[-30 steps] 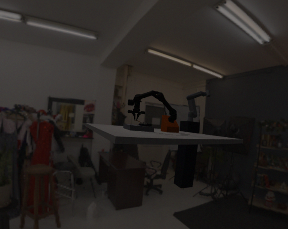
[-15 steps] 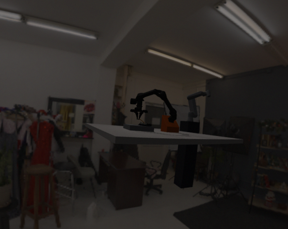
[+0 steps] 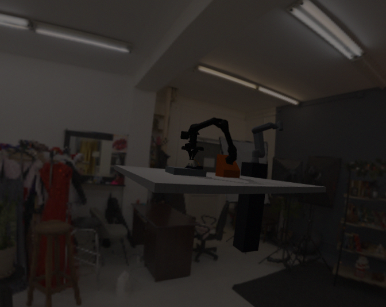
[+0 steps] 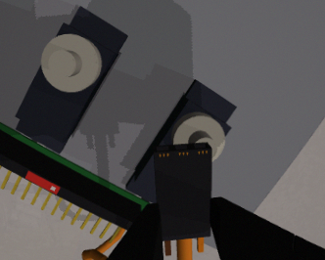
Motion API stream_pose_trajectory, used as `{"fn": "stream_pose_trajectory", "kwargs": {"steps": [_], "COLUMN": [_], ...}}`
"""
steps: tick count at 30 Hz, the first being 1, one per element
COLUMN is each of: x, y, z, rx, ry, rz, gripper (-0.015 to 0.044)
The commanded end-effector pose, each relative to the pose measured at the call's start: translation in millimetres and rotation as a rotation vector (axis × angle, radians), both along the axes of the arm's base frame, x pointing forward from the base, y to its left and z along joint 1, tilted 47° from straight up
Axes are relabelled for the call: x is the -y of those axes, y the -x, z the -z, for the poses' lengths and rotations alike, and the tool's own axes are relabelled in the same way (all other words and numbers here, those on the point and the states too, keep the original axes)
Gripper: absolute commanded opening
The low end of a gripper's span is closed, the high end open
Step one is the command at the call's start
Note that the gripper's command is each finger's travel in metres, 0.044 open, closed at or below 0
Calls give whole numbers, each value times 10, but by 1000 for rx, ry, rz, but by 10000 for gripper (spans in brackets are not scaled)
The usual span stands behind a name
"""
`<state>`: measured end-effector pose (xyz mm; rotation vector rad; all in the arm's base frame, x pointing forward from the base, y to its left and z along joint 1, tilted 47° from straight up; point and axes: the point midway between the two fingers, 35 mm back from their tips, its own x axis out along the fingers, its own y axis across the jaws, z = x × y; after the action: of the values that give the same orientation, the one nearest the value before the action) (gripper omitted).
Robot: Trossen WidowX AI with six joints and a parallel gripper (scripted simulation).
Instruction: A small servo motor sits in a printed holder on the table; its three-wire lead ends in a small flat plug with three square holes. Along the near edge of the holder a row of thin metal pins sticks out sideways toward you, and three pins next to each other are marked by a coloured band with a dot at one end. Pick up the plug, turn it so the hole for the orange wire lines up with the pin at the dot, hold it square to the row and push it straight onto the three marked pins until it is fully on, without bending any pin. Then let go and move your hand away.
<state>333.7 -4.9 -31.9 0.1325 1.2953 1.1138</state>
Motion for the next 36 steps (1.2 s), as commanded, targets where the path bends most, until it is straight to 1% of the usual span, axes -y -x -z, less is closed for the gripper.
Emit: {"fn": "stream_pose_trajectory", "kwargs": {"steps": [1, 31, 36], "x": [-22, -324, -363], "y": [147, 1254, 1315], "z": [-86, -378, -363], "rx": [-53, -426, -445], "ry": [15, 83, 87], "rz": [56, 413, 431], "gripper": [0, 0, 0]}}
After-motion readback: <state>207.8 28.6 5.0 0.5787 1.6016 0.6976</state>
